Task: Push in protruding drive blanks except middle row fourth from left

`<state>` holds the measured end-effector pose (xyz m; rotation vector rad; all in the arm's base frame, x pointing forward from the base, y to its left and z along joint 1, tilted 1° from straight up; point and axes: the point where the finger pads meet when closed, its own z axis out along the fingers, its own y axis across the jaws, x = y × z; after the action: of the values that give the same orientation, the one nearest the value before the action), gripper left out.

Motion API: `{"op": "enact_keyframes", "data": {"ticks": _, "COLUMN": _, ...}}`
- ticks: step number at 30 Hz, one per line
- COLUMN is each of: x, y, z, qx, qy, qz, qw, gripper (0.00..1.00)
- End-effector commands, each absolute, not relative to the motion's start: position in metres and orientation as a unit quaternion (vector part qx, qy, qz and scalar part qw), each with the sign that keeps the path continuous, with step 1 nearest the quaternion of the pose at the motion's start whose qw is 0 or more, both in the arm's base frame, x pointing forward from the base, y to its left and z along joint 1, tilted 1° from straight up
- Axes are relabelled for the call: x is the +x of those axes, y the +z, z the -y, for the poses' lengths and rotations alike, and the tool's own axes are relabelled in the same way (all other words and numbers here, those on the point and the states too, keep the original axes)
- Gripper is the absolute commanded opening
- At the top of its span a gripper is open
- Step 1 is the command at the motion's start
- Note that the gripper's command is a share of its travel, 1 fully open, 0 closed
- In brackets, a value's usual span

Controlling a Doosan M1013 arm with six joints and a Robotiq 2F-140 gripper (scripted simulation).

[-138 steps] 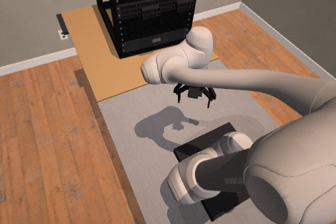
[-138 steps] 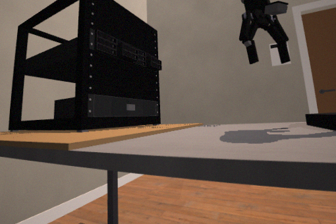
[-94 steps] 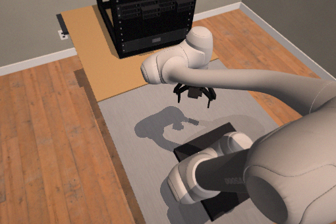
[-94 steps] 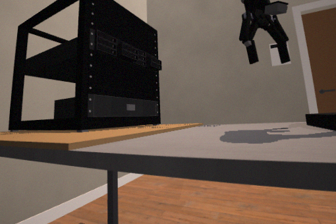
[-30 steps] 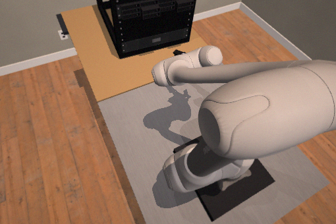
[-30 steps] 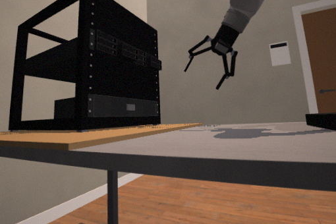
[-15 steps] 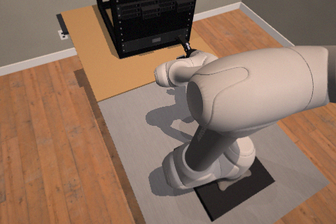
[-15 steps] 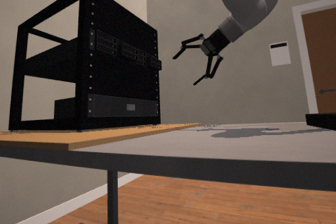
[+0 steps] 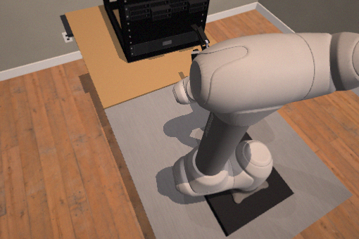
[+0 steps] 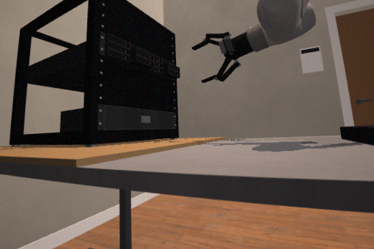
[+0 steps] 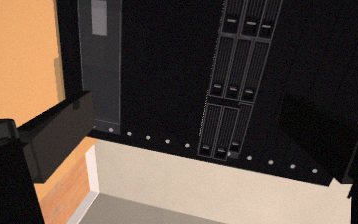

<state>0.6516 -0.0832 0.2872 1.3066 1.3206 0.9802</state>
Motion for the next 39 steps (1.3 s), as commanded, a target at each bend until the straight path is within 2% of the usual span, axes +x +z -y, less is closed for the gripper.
{"op": "enact_keyframes", "data": {"ticks": 1, "x": 0.654, "y": 0.300, "z": 0.087, "qx": 0.529, "qy": 0.437, "qz": -0.526, "qw": 0.503, "gripper": 1.00}}
{"op": "enact_keyframes", "data": {"ticks": 13, "x": 0.652, "y": 0.325, "z": 0.088, "qx": 0.514, "qy": 0.484, "qz": -0.488, "qw": 0.513, "gripper": 1.00}}
{"op": "enact_keyframes", "data": {"ticks": 39, "x": 0.652, "y": 0.328, "z": 0.088, "qx": 0.512, "qy": 0.490, "qz": -0.483, "qw": 0.514, "gripper": 1.00}}
